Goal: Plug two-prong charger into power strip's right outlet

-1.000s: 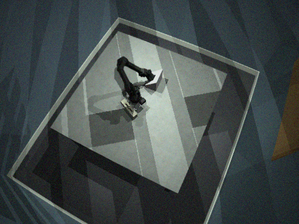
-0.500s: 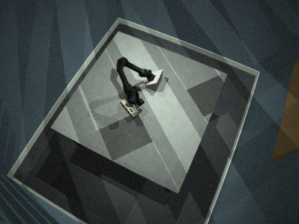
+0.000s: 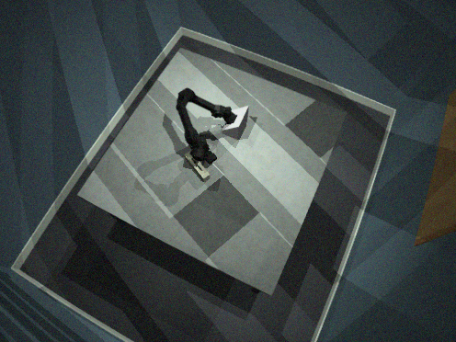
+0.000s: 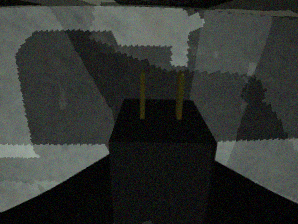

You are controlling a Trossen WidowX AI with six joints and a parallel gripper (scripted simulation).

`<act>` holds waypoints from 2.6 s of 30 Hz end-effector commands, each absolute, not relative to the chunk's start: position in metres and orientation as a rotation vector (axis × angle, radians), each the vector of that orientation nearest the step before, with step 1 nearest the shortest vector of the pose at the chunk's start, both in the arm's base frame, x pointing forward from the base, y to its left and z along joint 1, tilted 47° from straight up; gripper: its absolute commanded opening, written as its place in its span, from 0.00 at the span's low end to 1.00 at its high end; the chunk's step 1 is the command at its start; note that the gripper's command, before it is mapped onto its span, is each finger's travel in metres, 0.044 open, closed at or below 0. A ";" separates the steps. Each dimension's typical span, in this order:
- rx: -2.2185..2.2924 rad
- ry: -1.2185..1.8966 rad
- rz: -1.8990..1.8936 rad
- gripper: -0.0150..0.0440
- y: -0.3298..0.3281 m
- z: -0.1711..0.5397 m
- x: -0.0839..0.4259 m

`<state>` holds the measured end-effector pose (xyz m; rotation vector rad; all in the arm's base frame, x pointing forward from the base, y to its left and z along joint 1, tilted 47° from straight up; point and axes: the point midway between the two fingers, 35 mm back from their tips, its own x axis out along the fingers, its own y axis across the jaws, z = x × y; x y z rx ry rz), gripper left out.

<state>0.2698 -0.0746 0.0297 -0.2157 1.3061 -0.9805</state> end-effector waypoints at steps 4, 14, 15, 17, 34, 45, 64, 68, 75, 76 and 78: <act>-0.211 1.295 -0.986 0.25 -0.078 0.035 0.280; -0.210 1.294 -0.987 0.25 -0.078 0.035 0.280; -0.210 1.294 -0.987 0.25 -0.078 0.035 0.280; -0.210 1.294 -0.987 0.25 -0.078 0.035 0.280; -0.210 1.294 -0.987 0.25 -0.079 0.036 0.282; -0.210 1.294 -0.987 0.25 -0.079 0.036 0.284; -0.210 1.294 -0.987 0.25 -0.080 0.037 0.286; -0.210 1.294 -0.987 0.25 -0.080 0.038 0.286; -0.210 1.294 -0.987 0.25 -0.080 0.038 0.287; -0.210 1.294 -0.987 0.25 -0.080 0.038 0.287; -0.210 1.294 -0.987 0.25 -0.080 0.038 0.287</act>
